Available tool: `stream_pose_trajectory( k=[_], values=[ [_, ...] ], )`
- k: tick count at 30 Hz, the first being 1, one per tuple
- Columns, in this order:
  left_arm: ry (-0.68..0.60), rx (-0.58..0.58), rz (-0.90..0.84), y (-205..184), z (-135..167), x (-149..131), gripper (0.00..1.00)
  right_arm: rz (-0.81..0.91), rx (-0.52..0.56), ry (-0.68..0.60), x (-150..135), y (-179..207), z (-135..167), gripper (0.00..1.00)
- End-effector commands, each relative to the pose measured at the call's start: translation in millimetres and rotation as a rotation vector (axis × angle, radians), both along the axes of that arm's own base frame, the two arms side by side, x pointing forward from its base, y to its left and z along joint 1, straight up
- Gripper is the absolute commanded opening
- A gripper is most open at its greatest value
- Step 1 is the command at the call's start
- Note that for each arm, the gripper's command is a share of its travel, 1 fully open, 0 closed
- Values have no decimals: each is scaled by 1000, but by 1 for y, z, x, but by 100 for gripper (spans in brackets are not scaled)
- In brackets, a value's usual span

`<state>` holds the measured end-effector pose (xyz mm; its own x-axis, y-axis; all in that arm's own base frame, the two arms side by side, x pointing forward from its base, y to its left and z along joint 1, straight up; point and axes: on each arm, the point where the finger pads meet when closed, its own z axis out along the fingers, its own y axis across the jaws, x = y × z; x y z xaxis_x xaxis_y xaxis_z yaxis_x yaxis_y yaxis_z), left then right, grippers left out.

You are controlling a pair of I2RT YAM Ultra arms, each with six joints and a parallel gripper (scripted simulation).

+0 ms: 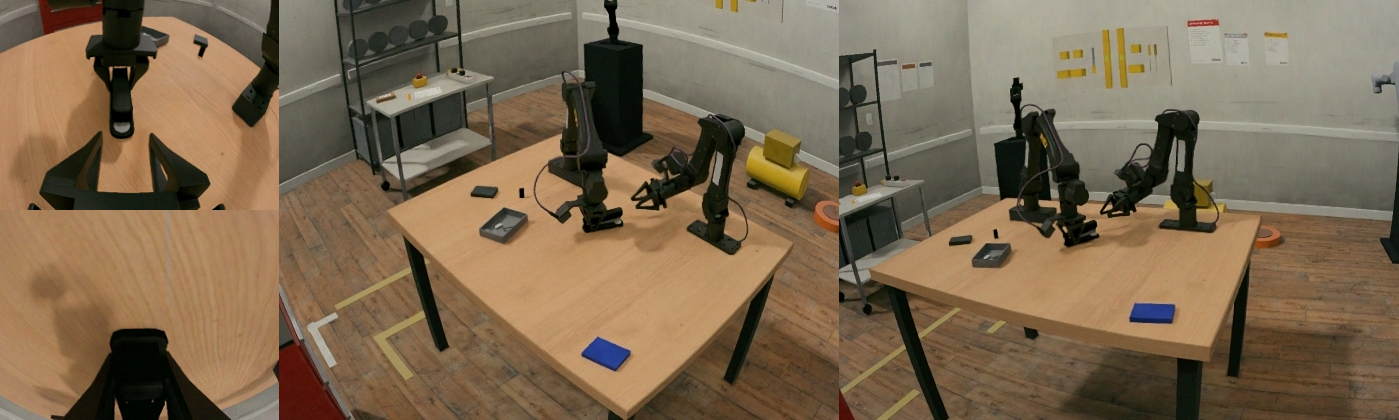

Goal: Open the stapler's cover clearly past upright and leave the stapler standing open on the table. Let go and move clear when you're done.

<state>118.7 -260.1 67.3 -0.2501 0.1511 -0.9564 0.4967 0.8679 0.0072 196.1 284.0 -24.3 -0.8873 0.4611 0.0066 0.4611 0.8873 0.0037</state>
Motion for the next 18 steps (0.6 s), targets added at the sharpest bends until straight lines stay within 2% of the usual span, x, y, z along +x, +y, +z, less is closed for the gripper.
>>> stream_pose_trajectory(
  k=[1, 18],
  values=[
    [60, 13, 94, 1, 0, 1, 50, -2, 1, -9, 2, 0, 2, 33],
    [60, 1, 79, -5, 3, -2, 50, -2, 1, -9, 2, 0, 2, 33]
  ],
)
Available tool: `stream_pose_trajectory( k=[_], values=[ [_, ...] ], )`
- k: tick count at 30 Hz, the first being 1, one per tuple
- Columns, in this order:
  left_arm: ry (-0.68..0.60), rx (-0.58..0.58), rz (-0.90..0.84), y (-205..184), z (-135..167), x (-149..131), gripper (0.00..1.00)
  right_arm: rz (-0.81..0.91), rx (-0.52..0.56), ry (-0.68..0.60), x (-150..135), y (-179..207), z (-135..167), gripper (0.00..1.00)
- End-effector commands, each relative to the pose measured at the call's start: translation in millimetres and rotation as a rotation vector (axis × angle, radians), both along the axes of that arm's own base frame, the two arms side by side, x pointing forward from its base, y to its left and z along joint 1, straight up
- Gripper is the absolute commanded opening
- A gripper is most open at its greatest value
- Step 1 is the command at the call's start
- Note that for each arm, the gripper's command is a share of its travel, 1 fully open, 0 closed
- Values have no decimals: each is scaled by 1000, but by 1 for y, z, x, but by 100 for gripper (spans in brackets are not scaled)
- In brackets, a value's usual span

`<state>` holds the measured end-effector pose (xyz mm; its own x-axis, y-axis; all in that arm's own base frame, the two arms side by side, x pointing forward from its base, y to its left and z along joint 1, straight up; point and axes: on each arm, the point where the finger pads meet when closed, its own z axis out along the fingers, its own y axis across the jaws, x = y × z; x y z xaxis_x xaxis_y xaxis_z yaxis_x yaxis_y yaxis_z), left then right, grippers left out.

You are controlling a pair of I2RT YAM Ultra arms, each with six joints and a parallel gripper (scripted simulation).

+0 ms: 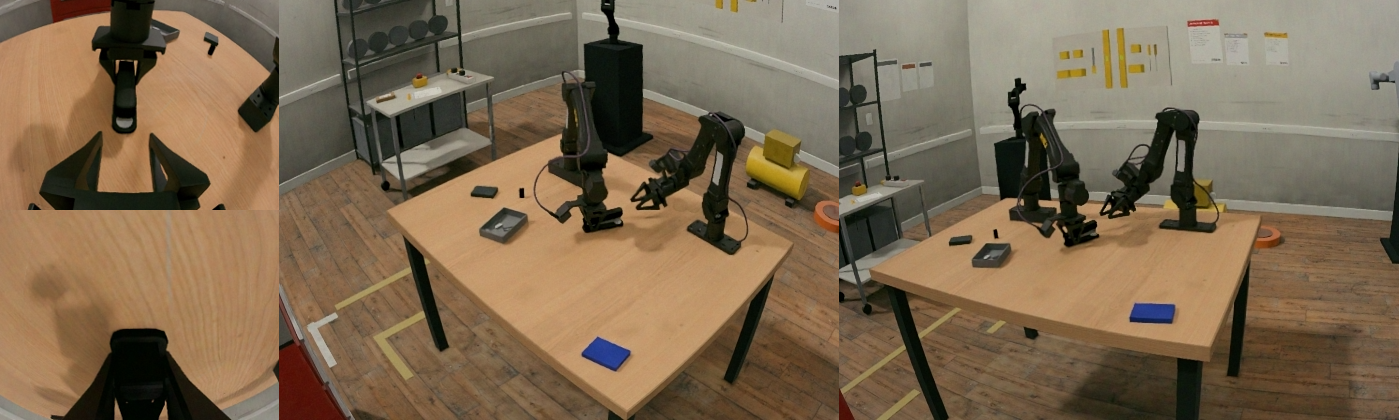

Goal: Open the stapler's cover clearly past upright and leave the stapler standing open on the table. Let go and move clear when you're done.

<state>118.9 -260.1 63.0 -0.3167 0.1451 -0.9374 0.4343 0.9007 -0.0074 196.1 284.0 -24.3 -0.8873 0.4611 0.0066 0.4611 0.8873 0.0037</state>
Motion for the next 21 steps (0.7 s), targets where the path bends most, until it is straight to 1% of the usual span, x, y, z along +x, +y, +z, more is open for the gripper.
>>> stream_pose_trajectory(
  k=[1, 3, 4, 21],
  values=[
    [4, -1, 12, -2, 3, 1, 50, -2, 1, -9, 2, 0, 2, 33],
    [7, 15, 9, -2, -1, 4, 50, -2, 1, -9, 2, 0, 2, 33],
    [8, 2, 9, -5, 0, 5, 50, -2, 1, -9, 2, 0, 2, 33],
    [6, 12, 8, -10, -10, 25, 50, -2, 1, -9, 2, 0, 2, 33]
  ],
)
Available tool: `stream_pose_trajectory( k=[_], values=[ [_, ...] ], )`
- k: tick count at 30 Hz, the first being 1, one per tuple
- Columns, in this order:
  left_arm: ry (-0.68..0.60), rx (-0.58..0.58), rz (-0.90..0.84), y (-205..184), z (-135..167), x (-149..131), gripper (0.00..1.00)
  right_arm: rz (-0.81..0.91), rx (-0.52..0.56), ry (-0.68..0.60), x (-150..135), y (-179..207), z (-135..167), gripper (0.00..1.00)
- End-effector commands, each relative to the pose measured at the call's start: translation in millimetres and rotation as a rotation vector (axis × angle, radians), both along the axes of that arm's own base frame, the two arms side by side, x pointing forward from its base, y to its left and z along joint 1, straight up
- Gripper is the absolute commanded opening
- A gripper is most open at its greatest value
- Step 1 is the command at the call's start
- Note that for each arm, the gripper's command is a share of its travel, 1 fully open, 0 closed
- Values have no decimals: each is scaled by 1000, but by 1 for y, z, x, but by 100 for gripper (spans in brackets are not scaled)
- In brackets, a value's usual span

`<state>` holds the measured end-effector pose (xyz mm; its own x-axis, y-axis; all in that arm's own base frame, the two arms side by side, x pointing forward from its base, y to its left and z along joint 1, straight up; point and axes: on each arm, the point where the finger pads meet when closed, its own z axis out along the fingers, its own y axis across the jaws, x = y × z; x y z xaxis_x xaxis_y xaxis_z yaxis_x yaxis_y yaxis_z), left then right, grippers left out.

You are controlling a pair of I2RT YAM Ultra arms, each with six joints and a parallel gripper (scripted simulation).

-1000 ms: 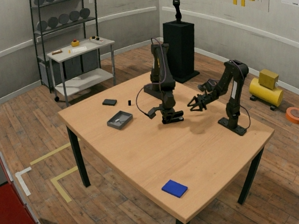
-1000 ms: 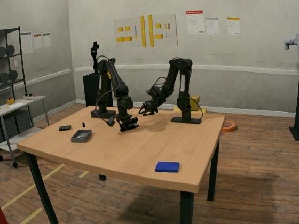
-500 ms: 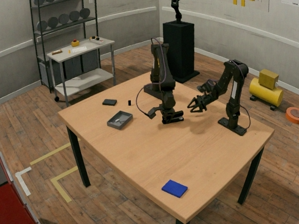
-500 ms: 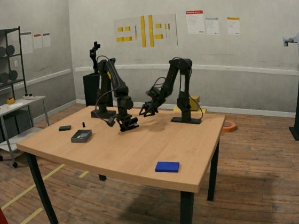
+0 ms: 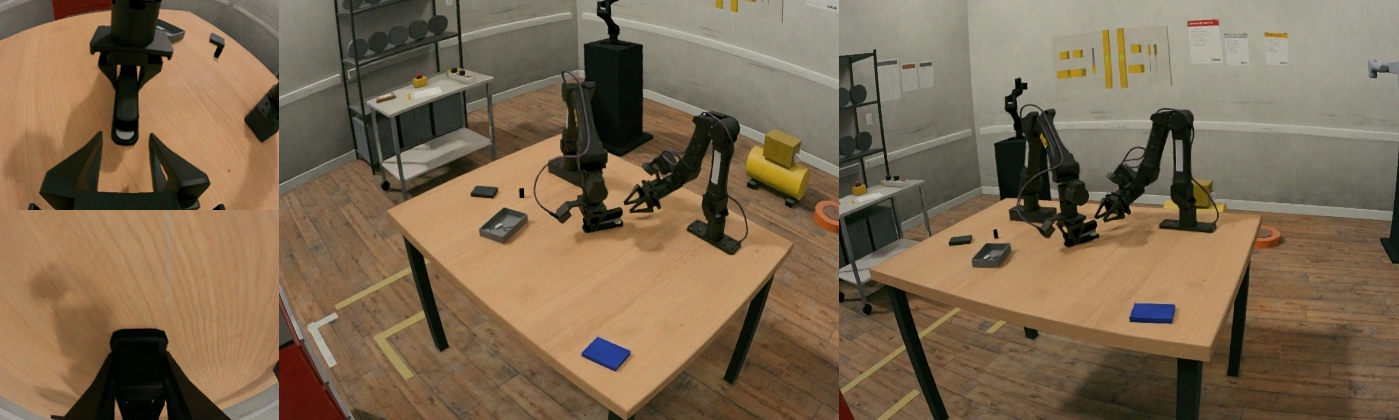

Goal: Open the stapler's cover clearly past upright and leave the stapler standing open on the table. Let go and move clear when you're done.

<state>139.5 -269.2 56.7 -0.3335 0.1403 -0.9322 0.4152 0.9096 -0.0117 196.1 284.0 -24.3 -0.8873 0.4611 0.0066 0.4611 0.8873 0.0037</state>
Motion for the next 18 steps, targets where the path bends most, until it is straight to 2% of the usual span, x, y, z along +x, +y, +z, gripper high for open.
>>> stream_pose_trajectory(
  k=[1, 18],
  values=[
    [-9, 10, -13, -1, -4, 5, 50, -2, 1, -9, 2, 0, 2, 33],
    [-10, -2, -14, -14, -9, 24, 50, -2, 1, -9, 2, 0, 2, 33]
  ],
)
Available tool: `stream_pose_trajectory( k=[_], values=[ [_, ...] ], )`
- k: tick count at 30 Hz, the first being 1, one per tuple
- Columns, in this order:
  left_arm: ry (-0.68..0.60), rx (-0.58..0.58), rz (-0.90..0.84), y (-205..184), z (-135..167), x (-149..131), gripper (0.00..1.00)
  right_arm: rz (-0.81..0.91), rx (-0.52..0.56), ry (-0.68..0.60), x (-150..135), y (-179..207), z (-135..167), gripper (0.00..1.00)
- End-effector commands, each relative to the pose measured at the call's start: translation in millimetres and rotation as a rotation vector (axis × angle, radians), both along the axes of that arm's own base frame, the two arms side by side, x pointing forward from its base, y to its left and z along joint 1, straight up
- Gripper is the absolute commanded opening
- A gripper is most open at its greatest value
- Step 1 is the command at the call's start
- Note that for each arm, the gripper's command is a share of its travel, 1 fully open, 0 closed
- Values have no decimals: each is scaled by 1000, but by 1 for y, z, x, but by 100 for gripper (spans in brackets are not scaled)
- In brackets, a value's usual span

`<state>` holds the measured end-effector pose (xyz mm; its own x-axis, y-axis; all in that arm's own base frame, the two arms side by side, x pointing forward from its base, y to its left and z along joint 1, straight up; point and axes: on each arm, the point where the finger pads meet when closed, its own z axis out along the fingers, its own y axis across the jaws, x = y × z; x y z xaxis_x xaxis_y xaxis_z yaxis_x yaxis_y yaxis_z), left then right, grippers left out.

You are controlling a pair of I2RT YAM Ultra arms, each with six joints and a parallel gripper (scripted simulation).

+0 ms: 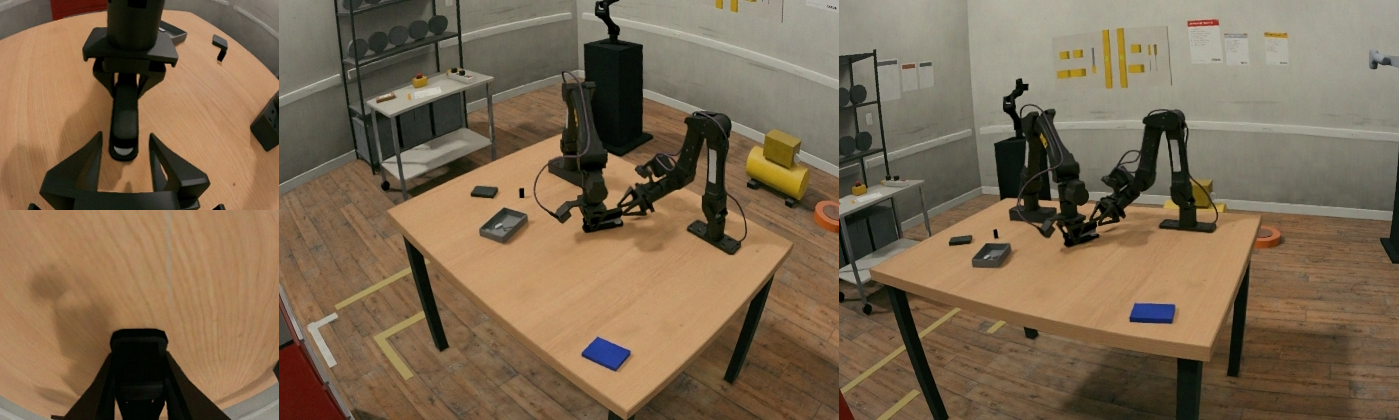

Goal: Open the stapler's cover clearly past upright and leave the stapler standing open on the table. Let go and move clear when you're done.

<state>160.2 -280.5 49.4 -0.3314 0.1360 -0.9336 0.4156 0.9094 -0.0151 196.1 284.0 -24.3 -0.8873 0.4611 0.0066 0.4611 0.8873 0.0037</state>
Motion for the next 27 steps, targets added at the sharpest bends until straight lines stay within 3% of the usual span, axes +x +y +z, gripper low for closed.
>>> stream_pose_trajectory(
  k=[1, 15, 16, 27],
  values=[
    [-8, 2, -13, -3, -3, 5, 50, -2, 1, -9, 2, 0, 2, 33],
    [-11, -9, -13, -13, -5, 19, 50, -2, 1, -9, 2, 0, 2, 33],
    [-11, -9, -13, -13, -5, 19, 42, -2, 1, -9, 2, 0, 2, 33],
    [-14, 4, -10, -11, -6, 19, 29, -2, 1, -9, 2, 0, 2, 33]
  ],
)
